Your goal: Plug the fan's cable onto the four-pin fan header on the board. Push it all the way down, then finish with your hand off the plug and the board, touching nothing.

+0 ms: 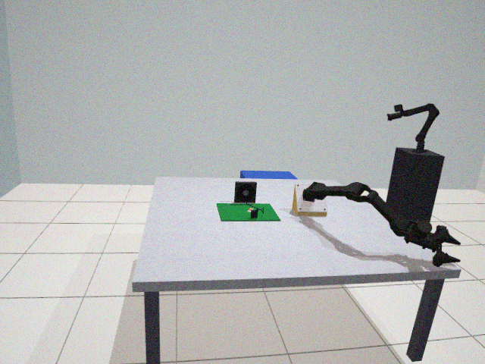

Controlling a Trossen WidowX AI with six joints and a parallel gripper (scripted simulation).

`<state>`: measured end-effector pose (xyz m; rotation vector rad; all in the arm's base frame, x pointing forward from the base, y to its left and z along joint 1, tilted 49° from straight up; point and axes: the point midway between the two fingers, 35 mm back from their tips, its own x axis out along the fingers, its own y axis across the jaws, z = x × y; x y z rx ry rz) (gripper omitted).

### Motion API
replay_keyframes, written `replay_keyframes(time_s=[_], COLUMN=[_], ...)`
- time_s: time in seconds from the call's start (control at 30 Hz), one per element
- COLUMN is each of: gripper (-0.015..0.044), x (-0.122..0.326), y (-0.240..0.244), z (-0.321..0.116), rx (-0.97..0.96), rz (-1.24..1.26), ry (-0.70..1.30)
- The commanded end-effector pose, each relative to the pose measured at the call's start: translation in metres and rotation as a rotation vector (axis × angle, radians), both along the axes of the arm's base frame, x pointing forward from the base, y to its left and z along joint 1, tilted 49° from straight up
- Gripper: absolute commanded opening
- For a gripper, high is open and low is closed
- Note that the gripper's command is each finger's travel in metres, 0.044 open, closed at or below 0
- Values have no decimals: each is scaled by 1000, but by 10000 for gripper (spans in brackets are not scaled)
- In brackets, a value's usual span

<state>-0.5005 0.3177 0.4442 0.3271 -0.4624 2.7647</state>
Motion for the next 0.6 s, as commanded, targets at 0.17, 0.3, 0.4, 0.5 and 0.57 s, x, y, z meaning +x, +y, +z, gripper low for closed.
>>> replay_keyframes(time_s=[0.17,0.3,0.4,0.5,0.57], gripper=[440,440,440,440,440], x=[117,163,203,245,273], y=[72,93,107,119,127], z=[52,65,74,81,84], rx=[-55,-95,-123,-151,-173], rz=[-230,-299,-354,-413,-456], ry=[85,121,152,184,205])
